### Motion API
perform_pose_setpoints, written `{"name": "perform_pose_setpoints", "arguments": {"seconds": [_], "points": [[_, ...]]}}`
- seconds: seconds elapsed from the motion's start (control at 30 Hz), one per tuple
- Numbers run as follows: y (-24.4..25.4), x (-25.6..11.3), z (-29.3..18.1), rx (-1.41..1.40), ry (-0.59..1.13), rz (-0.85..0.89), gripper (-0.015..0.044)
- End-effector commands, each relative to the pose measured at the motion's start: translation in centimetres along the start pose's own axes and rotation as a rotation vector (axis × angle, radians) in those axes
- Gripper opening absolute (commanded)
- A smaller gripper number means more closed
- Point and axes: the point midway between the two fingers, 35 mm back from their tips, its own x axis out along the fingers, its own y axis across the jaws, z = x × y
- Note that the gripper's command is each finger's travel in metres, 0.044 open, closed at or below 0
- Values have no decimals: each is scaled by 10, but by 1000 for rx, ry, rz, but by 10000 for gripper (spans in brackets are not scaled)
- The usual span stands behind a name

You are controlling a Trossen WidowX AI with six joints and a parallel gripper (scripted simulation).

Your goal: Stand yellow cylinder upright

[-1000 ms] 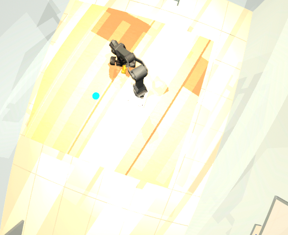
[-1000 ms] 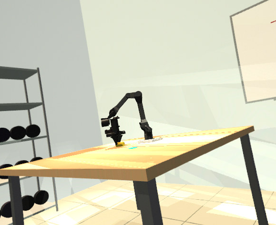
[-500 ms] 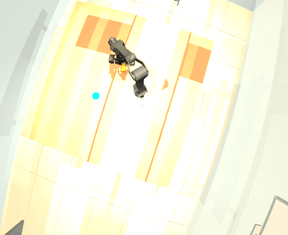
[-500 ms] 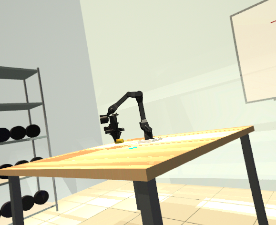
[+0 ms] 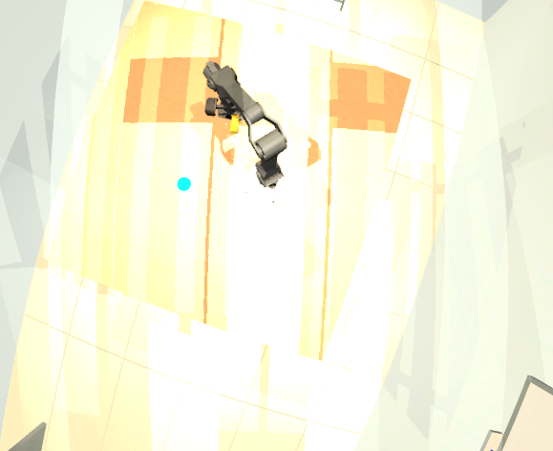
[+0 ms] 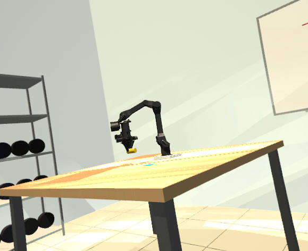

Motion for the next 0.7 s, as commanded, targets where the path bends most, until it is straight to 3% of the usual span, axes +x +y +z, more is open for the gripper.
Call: {"name": "perform_pose_setpoints", "arguments": {"seconds": [0.0,0.27,0.67], "points": [[-1,-13,0,3,-6,1,105],[-3,-36,-3,3,-6,1,105],[15,-39,-10,-159,-10,2,105]]}}
